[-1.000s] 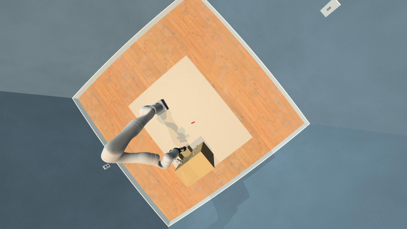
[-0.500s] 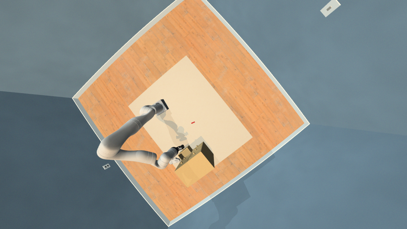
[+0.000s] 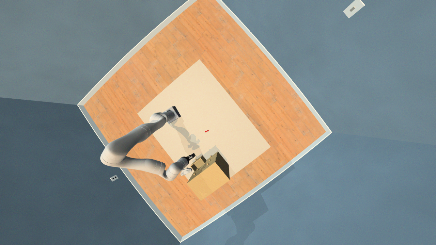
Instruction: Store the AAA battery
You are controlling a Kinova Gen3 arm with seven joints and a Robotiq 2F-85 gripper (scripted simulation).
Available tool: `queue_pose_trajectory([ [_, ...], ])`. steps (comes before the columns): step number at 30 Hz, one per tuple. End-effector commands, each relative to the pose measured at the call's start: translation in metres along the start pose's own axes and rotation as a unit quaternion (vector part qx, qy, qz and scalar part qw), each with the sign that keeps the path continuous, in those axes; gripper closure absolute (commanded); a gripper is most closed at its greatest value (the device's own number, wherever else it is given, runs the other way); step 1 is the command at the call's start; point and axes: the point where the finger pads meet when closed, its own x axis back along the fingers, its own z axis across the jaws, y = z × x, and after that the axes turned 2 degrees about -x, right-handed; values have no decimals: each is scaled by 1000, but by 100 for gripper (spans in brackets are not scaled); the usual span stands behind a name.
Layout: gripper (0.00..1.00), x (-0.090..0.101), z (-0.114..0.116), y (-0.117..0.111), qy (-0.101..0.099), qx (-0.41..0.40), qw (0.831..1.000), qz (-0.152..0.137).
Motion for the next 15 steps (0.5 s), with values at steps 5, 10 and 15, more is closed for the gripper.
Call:
queue_pose_trajectory([
  [5,0,9,7,9,3,24,1000,-3],
  [10,0,11,7,11,3,34,999,-5],
  [15,0,14,8,15,3,49,999,-6],
])
